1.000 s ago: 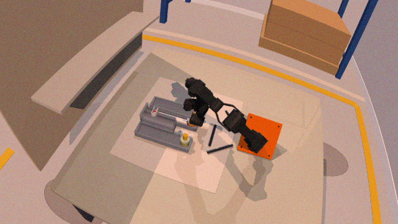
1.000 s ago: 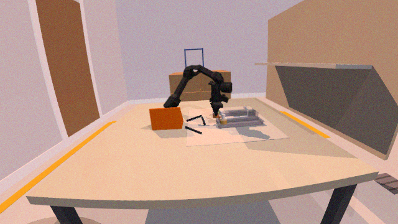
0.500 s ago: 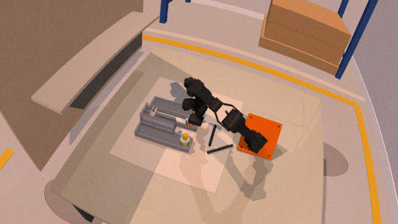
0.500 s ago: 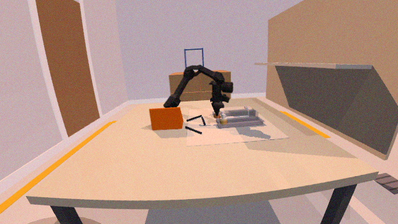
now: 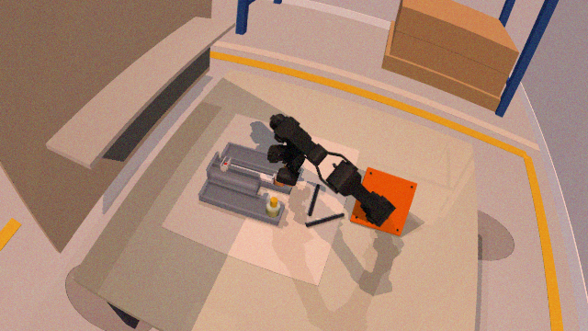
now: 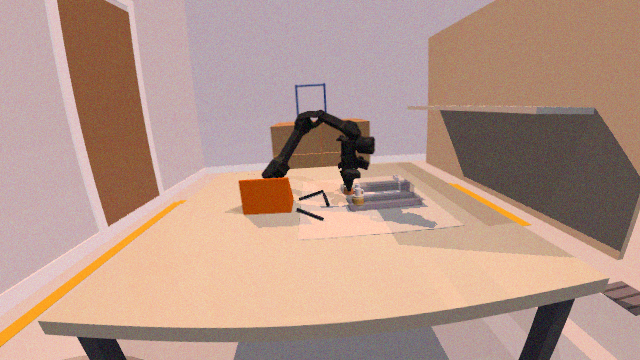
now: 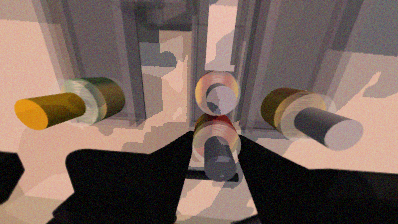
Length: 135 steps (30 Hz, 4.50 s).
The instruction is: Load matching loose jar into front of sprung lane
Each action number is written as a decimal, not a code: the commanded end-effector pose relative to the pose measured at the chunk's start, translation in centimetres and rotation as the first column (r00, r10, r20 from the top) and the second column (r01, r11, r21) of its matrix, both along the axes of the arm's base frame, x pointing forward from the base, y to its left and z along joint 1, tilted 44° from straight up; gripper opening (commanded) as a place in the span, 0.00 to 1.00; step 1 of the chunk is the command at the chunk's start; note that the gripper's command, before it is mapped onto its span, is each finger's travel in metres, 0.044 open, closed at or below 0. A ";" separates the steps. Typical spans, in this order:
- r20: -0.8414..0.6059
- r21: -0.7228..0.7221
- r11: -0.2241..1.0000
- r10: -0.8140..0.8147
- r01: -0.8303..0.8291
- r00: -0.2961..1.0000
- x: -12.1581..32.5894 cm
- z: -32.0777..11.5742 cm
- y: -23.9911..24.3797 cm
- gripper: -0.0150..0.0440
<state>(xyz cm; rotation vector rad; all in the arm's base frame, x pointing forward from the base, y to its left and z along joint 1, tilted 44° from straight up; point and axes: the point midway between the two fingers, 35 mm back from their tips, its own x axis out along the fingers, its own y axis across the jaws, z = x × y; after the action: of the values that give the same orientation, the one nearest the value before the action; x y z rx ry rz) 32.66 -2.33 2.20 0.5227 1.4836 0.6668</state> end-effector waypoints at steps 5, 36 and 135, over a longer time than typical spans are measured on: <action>0.026 0.002 1.000 -0.011 0.010 1.000 1.0 0.5 -0.2 0.25; 0.026 0.002 1.000 -0.010 0.010 1.000 2.1 0.9 -0.2 0.25; 0.027 0.002 1.000 -0.010 0.010 1.000 2.6 0.1 0.7 0.25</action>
<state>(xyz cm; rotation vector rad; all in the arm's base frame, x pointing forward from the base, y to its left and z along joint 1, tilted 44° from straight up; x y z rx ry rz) 34.83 -1.86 2.22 0.5172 1.4756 0.6587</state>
